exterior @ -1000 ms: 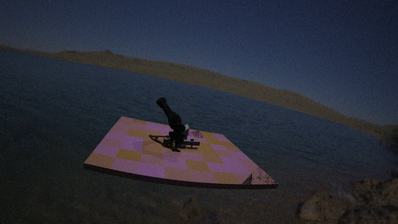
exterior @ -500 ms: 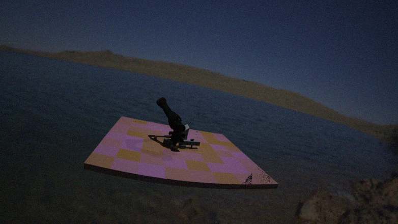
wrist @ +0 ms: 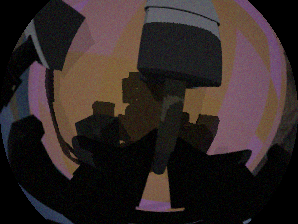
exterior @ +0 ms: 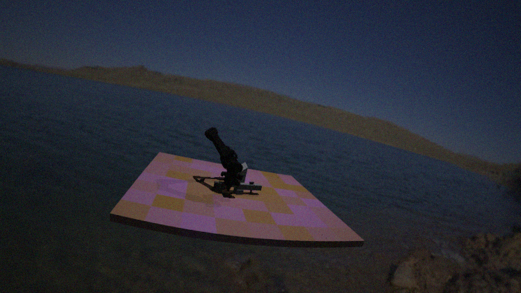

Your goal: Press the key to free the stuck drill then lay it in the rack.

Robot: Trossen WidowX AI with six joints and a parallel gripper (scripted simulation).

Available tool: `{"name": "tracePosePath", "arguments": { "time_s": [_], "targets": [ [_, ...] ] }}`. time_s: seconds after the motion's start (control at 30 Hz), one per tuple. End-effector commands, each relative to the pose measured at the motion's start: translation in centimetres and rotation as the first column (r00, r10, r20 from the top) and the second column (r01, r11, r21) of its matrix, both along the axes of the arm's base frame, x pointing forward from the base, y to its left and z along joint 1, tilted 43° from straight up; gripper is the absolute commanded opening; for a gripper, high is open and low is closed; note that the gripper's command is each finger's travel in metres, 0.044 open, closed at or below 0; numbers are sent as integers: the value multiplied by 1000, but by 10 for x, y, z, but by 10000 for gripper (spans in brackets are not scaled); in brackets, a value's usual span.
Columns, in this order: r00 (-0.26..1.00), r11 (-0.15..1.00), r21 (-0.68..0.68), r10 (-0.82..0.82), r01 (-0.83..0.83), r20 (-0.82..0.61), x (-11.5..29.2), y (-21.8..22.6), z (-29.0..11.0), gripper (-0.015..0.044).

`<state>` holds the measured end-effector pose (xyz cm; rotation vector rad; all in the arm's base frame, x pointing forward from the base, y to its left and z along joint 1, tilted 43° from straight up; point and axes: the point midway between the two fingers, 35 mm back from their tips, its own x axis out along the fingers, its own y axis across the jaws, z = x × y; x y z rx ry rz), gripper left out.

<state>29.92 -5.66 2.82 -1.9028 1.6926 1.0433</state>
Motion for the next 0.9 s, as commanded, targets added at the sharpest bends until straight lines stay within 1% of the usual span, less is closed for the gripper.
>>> {"name": "tracePosePath", "arguments": {
  "time_s": [0.0,0.4,0.87],
  "targets": [
    [1000,1000,0,3,-3,-4,-1,1,1,0],
    [1000,1000,0,3,-3,-4,-1,2,2,0],
    [1000,1000,0,3,-3,-3,3,-9,11,0]
  ]
}}
